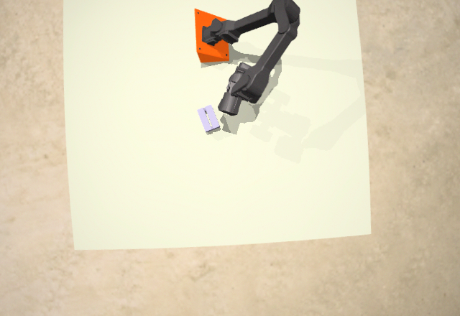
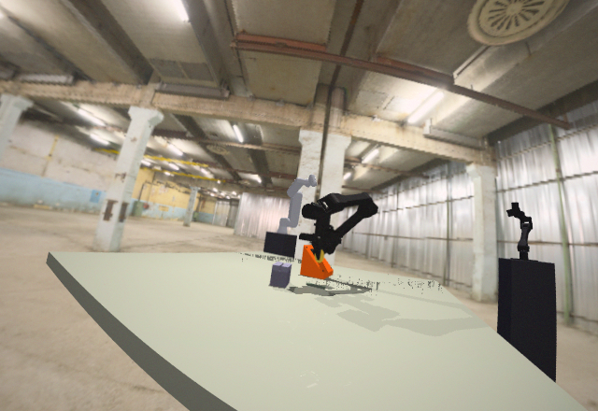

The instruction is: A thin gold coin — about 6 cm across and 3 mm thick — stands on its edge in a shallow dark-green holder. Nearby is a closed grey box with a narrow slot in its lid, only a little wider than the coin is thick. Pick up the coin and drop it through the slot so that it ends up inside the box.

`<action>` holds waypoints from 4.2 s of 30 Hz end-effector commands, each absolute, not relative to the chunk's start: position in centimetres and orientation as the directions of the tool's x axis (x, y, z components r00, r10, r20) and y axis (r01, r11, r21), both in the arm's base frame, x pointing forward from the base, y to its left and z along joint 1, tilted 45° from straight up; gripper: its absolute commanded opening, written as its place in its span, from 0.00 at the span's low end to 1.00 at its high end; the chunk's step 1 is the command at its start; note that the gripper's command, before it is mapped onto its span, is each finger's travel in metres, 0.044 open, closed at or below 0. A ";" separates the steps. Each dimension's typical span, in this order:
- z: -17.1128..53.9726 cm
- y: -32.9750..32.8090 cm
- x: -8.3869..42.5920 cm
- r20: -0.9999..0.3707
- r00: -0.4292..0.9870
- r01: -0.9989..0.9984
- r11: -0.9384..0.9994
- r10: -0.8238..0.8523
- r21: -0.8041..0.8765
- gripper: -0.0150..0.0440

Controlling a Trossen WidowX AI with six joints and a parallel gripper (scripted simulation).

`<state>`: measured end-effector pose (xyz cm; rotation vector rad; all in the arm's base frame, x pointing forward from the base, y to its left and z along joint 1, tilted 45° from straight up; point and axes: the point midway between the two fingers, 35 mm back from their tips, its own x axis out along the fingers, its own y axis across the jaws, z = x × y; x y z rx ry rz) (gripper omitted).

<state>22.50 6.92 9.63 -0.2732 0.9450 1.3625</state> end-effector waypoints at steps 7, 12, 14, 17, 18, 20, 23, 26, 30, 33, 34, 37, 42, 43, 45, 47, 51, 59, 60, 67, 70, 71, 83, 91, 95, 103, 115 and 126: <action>9.7 6.8 22.2 -0.708 -0.080 -0.726 0.445 0.702 0.524 0.25; 9.7 6.8 22.1 -0.708 -0.080 -0.598 0.534 0.702 0.597 0.25; 9.7 6.8 22.1 -0.708 -0.080 -0.542 0.566 0.702 0.622 0.25; 9.7 6.8 22.0 -0.708 -0.080 -0.452 0.607 0.702 0.653 0.25; 9.7 6.8 22.0 -0.708 -0.080 -0.426 0.618 0.702 0.661 0.25; 9.7 6.8 22.0 -0.708 -0.080 -0.406 0.626 0.702 0.666 0.25; 9.7 6.8 22.0 -0.708 -0.080 -0.406 0.626 0.702 0.666 0.25; 9.6 6.7 22.1 -0.708 -0.080 -0.406 0.626 0.702 0.666 0.25; 9.4 6.4 22.7 -0.709 -0.080 -0.408 0.626 0.701 0.665 0.25; 9.2 6.1 23.3 -0.710 -0.080 -0.409 0.626 0.700 0.663 0.25; 9.1 6.0 23.5 -0.710 -0.080 -0.409 0.627 0.699 0.663 0.25; 8.8 5.7 24.1 -0.711 -0.080 -0.410 0.627 0.699 0.663 0.25; 8.3 5.1 25.1 -0.712 -0.080 -0.410 0.628 0.698 0.661 0.25; 8.2 5.0 25.2 -0.712 -0.080 -0.410 0.628 0.698 0.661 0.25; 8.0 4.8 25.6 -0.712 -0.079 -0.408 0.629 0.697 0.661 0.25; 7.7 4.6 26.0 -0.712 -0.079 -0.406 0.630 0.697 0.662 0.25; 7.2 4.2 26.8 -0.713 -0.078 -0.402 0.632 0.697 0.662 0.25; 6.2 3.2 28.2 -0.713 -0.077 -0.401 0.633 0.697 0.662 0.25; 6.0 3.1 28.4 -0.713 -0.077 -0.402 0.633 0.697 0.662 0.25; 5.0 2.3 29.6 -0.713 -0.077 -0.404 0.632 0.697 0.662 0.25; 4.6 1.9 30.0 -0.713 -0.076 -0.405 0.631 0.697 0.661 0.25; 4.4 1.8 30.2 -0.713 -0.076 -0.405 0.631 0.697 0.661 0.25; 2.3 0.2 32.0 -0.712 -0.075 -0.409 0.629 0.698 0.661 0.25; 2.4 0.1 32.1 -0.711 -0.069 -0.408 0.631 0.699 0.660 0.25; 2.4 0.1 32.1 -0.711 -0.069 -0.408 0.631 0.699 0.660 0.25; 2.0 0.0 32.3 -0.711 -0.069 -0.412 0.629 0.699 0.659 0.25; 1.8 0.0 32.2 -0.712 -0.068 -0.409 0.632 0.699 0.659 0.25; 1.7 0.1 32.3 -0.712 -0.066 -0.411 0.632 0.699 0.657 0.25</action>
